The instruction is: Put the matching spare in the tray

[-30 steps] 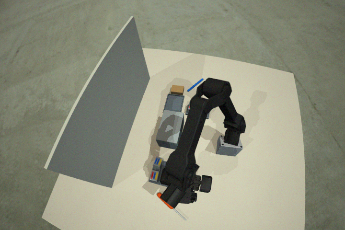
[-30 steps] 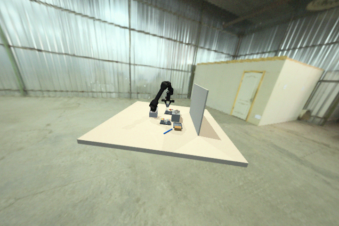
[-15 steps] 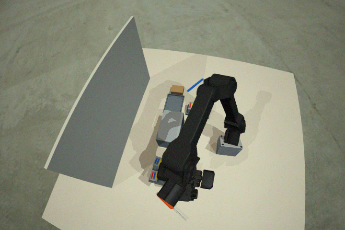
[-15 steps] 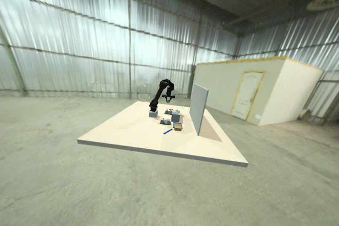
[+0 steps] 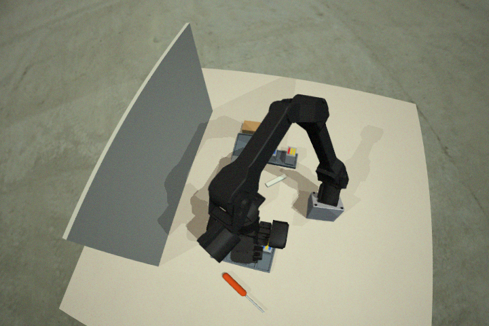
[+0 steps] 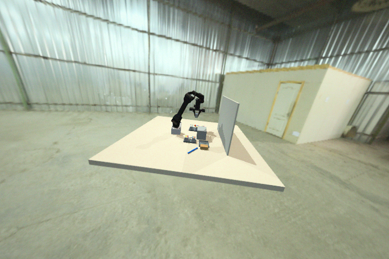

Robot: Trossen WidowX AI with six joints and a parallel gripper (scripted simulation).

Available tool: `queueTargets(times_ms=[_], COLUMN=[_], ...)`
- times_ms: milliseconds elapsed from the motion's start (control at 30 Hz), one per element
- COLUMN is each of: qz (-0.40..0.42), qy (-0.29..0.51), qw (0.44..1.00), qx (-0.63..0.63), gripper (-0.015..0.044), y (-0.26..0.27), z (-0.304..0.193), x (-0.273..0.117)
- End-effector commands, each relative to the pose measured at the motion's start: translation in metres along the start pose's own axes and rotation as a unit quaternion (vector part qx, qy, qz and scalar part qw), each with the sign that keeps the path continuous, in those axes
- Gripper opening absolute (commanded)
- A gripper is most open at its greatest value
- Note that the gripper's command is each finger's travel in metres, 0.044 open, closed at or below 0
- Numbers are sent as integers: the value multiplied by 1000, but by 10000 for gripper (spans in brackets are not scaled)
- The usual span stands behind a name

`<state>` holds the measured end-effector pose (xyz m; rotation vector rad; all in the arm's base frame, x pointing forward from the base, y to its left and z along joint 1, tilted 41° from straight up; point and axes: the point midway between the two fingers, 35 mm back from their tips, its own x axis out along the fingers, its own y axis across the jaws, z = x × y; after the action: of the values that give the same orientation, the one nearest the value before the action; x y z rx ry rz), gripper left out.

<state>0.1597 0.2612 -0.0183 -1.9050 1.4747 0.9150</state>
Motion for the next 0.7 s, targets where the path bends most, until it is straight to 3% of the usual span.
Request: queueTargets(times_ms=[0,667], qz=[-6,-17], qy=[-13,-28], qw=[1000,999], qx=[-2,-7], gripper=[0,0], y=[-23,-106], z=[-20,-154], x=[-10,-20])
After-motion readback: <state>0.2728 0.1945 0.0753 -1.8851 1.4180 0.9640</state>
